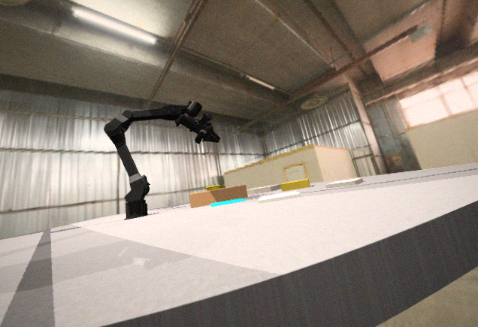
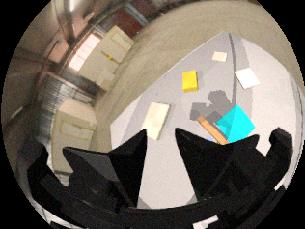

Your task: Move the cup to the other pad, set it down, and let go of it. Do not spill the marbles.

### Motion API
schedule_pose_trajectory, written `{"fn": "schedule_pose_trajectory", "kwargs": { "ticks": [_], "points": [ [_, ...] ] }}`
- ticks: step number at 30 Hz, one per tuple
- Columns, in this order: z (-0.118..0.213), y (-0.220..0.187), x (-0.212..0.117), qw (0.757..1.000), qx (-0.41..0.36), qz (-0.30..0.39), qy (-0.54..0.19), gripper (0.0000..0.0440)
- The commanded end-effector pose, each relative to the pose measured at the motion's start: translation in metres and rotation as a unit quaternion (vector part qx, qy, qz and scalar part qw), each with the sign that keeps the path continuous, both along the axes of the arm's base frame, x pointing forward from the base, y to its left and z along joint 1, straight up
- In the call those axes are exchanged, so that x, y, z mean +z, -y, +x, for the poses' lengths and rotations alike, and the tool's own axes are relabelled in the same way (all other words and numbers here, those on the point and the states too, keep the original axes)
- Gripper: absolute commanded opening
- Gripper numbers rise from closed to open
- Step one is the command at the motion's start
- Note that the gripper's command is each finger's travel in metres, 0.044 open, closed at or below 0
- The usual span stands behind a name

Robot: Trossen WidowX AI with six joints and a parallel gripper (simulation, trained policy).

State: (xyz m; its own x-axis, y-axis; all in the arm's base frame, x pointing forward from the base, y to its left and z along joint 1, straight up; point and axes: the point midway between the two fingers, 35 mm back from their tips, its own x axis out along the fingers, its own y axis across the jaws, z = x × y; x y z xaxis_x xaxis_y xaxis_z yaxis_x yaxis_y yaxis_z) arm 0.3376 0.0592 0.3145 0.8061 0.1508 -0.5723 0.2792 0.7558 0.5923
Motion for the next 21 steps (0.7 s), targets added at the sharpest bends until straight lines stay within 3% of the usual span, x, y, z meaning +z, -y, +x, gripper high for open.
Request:
{"fn": "schedule_pose_trajectory", "kwargs": {
  "ticks": [1, 21],
  "points": [
    [0.001, -0.005, -0.002, 0.999, -0.012, 0.025, -0.031, 0.0160],
    [-0.002, -0.017, -0.030, 0.974, -0.091, 0.089, -0.185, 0.0154]
  ]
}}
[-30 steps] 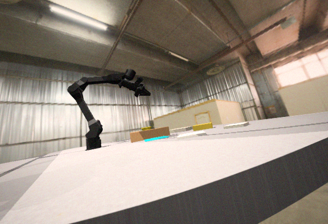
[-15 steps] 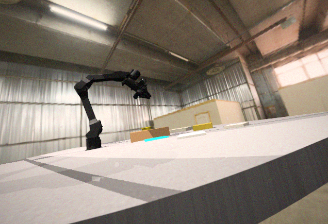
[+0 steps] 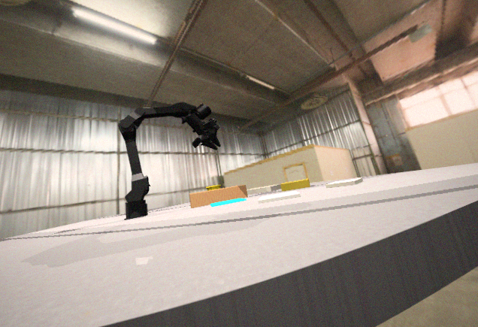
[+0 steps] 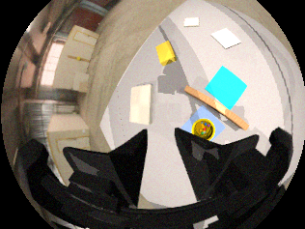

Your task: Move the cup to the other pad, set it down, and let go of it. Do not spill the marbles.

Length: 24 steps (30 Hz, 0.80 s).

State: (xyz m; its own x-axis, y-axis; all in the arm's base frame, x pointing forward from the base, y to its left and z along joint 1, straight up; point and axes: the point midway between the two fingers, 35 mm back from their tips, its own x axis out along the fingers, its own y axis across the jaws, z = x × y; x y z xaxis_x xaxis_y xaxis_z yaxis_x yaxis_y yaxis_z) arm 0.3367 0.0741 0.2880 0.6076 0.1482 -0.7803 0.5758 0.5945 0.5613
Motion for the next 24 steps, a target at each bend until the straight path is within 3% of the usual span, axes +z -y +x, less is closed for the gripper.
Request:
{"fn": "schedule_pose_trajectory", "kwargs": {
  "ticks": [1, 13, 24],
  "points": [
    [-0.001, -0.002, -0.005, 0.999, -0.017, 0.011, -0.032, 0.0153],
    [-0.008, 0.000, -0.027, 0.991, -0.059, 0.011, -0.123, 0.0137],
    [-0.015, 0.007, -0.055, 0.975, -0.088, -0.008, -0.204, 0.0152]
  ]
}}
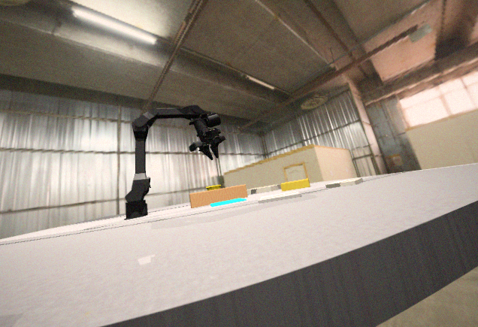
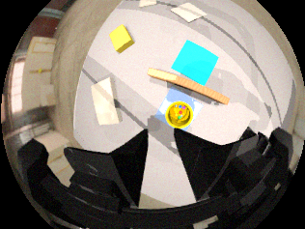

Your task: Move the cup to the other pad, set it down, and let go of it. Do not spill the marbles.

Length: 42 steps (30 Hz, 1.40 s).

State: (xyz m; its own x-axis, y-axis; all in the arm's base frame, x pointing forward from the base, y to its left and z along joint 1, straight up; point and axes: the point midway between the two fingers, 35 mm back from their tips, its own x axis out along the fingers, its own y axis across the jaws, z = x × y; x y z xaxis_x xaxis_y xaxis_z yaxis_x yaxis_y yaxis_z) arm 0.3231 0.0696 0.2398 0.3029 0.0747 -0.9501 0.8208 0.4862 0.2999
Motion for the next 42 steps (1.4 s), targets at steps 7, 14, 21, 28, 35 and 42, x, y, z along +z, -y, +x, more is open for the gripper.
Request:
{"fn": "schedule_pose_trajectory", "kwargs": {
  "ticks": [7, 14, 21, 28, 35, 42],
  "points": [
    [-0.008, 0.007, -0.024, 0.997, -0.025, -0.022, -0.075, 0.0152],
    [-0.014, 0.012, -0.042, 0.991, -0.041, -0.037, -0.122, 0.0152],
    [-0.019, 0.015, -0.060, 0.985, -0.059, -0.051, -0.154, 0.0158],
    [-0.023, 0.016, -0.080, 0.979, -0.074, -0.063, -0.178, 0.0164],
    [-0.026, 0.017, -0.101, 0.974, -0.084, -0.073, -0.196, 0.0170],
    [-0.030, 0.017, -0.123, 0.971, -0.087, -0.081, -0.209, 0.0175]
  ]
}}
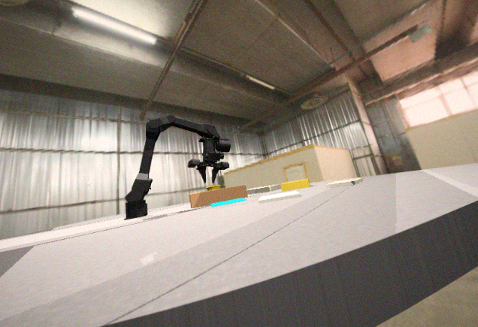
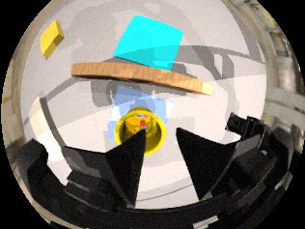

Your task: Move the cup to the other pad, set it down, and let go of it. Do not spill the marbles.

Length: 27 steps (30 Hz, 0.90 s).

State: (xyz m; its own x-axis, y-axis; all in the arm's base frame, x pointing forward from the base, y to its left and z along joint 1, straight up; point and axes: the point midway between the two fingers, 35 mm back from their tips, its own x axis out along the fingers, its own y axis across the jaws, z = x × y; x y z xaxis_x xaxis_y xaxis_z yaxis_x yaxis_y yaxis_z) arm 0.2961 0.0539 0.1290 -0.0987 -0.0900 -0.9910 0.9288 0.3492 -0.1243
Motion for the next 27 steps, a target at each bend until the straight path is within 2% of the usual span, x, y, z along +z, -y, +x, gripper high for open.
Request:
{"fn": "schedule_pose_trajectory", "kwargs": {
  "ticks": [1, 15, 23, 25, 27],
  "points": [
    [-0.004, 0.001, -0.015, 1.000, -0.002, -0.008, -0.011, 0.0176],
    [-0.012, 0.000, -0.065, 0.999, 0.025, -0.012, -0.030, 0.0173],
    [-0.009, 0.003, -0.071, 0.999, 0.048, -0.011, -0.017, 0.0027],
    [-0.009, 0.003, -0.068, 0.999, 0.050, -0.011, -0.012, 0.0010],
    [-0.008, 0.004, -0.065, 0.999, 0.049, -0.010, -0.008, 0.0010]
  ]
}}
